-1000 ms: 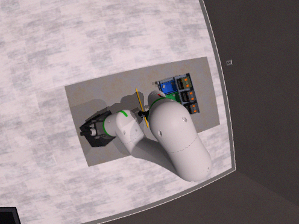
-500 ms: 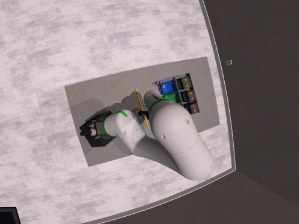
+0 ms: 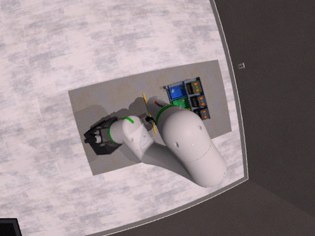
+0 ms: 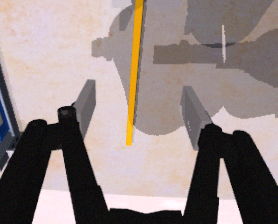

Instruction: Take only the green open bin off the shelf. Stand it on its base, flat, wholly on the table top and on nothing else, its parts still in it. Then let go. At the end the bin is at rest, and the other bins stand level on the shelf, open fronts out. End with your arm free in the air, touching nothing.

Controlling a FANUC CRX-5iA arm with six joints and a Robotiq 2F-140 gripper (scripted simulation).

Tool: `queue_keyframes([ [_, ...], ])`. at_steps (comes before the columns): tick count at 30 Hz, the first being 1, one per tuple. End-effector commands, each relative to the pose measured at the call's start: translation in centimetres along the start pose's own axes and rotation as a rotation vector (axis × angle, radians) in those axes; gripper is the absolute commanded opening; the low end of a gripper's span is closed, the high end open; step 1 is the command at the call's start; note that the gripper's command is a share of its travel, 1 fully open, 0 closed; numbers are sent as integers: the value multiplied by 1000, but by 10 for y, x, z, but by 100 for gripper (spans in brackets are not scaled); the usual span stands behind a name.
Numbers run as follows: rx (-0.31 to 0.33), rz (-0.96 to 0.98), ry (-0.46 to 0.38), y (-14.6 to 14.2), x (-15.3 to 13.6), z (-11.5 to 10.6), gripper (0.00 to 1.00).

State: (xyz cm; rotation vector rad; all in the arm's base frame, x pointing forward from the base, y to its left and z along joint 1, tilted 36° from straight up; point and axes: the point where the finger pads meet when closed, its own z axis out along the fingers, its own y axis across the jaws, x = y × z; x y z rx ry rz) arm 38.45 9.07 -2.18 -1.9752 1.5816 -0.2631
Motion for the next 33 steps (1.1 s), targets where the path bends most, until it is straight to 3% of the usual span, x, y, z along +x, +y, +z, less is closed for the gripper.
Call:
queue_keyframes([
  [1, 25, 3, 96, 0, 0, 2, 57],
  [12, 25, 3, 96, 0, 0, 2, 57],
  [13, -3, 2, 30, 0, 0, 3, 57],
  [17, 25, 3, 96, 0, 0, 5, 57],
  [29, 25, 3, 96, 0, 0, 5, 57],
  [30, -16, 4, 43, 0, 1, 5, 57],
  [33, 15, 3, 83, 0, 0, 6, 57],
])
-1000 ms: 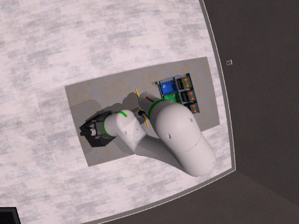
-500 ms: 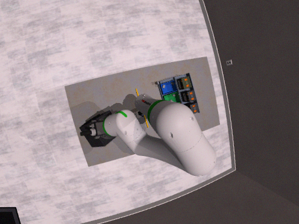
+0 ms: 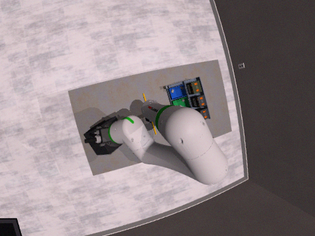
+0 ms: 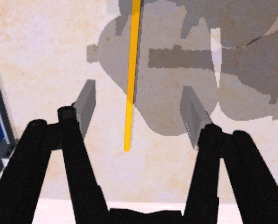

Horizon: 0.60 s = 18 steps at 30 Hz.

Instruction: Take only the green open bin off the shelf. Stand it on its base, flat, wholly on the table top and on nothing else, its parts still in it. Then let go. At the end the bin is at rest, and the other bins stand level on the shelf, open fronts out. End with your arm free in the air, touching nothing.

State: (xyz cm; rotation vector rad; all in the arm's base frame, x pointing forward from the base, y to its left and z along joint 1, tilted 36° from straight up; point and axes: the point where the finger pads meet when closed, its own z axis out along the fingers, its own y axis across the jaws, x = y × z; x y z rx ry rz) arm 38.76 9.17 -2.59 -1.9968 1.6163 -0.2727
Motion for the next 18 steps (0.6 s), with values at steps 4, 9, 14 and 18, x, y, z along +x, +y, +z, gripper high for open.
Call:
queue_keyframes([
  [4, 53, 0, 66, 1, -1, 1, 57],
  [9, 53, 0, 66, 1, -1, 1, 57],
  [14, 9, 0, 14, 0, 0, 1, 57],
  [18, 53, 0, 66, 1, -1, 2, 57],
])
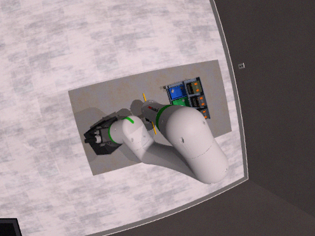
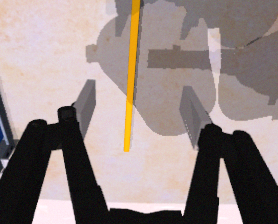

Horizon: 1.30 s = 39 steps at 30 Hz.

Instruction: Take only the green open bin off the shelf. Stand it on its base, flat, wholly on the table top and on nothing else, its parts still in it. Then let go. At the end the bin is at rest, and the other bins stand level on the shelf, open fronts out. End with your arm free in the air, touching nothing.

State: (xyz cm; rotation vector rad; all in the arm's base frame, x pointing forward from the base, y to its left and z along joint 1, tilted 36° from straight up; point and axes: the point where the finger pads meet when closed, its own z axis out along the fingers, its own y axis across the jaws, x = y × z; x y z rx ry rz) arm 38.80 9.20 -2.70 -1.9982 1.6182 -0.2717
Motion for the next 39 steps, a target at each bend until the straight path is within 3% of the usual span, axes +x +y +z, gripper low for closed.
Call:
queue_keyframes([
  [1, 55, 0, 65, 1, -1, 0, 57],
  [12, 55, 0, 65, 1, -1, 0, 57],
  [13, 11, 0, 13, 0, 0, 0, 57],
  [17, 55, 0, 65, 1, -1, 1, 57],
  [29, 55, 0, 65, 1, -1, 1, 57],
  [30, 11, 0, 13, 0, 0, 1, 57],
  [34, 55, 0, 65, 1, -1, 1, 57],
  [39, 55, 0, 65, 1, -1, 1, 57],
])
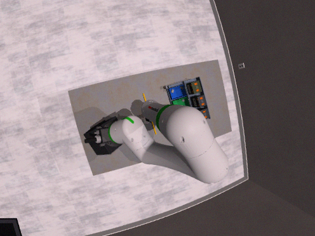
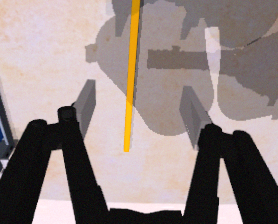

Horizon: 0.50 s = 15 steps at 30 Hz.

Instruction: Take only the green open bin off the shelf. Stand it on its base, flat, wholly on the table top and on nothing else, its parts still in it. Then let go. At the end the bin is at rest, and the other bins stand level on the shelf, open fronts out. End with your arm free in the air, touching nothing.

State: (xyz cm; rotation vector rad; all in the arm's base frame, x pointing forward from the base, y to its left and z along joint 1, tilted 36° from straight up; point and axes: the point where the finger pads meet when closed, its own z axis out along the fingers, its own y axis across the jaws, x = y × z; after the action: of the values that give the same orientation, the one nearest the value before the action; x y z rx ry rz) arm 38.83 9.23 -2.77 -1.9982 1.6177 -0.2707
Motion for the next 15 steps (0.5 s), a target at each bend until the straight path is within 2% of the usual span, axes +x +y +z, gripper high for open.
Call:
queue_keyframes([
  [1, 55, 0, 66, 0, 0, 0, 57],
  [7, 55, 0, 66, 0, 0, 0, 57],
  [8, 11, 0, 13, 0, 0, 0, 57],
  [12, 55, 0, 66, 0, 0, 0, 57],
  [15, 55, 0, 66, 0, 0, 0, 57],
])
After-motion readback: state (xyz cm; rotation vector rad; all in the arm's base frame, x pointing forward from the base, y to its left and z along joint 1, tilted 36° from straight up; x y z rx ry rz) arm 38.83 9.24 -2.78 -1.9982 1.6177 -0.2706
